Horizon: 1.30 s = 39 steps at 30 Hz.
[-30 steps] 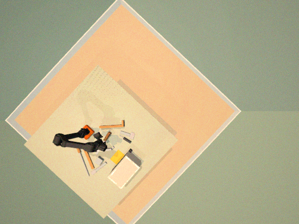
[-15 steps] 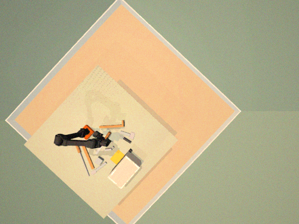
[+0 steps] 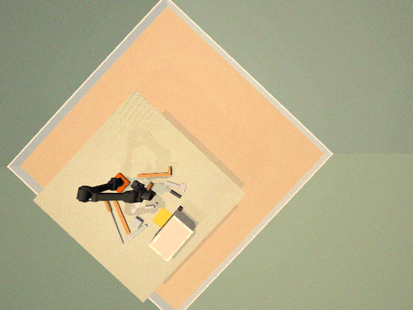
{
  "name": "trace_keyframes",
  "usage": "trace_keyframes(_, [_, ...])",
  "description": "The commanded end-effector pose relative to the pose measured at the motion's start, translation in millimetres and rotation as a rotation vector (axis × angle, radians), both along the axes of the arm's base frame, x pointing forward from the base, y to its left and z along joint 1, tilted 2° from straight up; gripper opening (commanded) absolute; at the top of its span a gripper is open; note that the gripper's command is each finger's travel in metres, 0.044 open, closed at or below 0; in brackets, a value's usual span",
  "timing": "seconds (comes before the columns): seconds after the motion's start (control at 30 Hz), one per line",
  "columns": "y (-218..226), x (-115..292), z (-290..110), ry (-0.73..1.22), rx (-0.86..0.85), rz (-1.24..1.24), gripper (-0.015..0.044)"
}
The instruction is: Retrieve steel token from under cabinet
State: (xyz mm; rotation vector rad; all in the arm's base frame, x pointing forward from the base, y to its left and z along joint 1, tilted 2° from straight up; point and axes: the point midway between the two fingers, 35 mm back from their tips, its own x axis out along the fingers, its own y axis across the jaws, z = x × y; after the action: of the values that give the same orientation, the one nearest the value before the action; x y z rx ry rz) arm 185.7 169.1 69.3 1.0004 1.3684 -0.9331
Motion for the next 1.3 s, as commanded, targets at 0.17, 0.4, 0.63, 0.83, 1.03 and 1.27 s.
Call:
trace_keyframes(0.17, [0.0,0.6,-8.5,-0.007,0.000,0.006,0.0270])
trace_keyframes(0.4, [1.2,1.2,-20.1,-0.007,0.000,0.006,0.0270])
trace_keyframes(0.63, [1.9,1.4,-31.6,-0.007,0.000,0.006,0.0270])
trace_keyframes(0.83, [2.2,1.3,-41.3,-0.006,0.000,0.006,0.0270])
trace_keyframes(1.03, [2.3,0.8,-51.0,-0.006,-0.001,0.006,0.0270])
trace_keyframes(1.27, [3.9,1.6,-50.6,-0.007,0.006,0.007,0.0217])
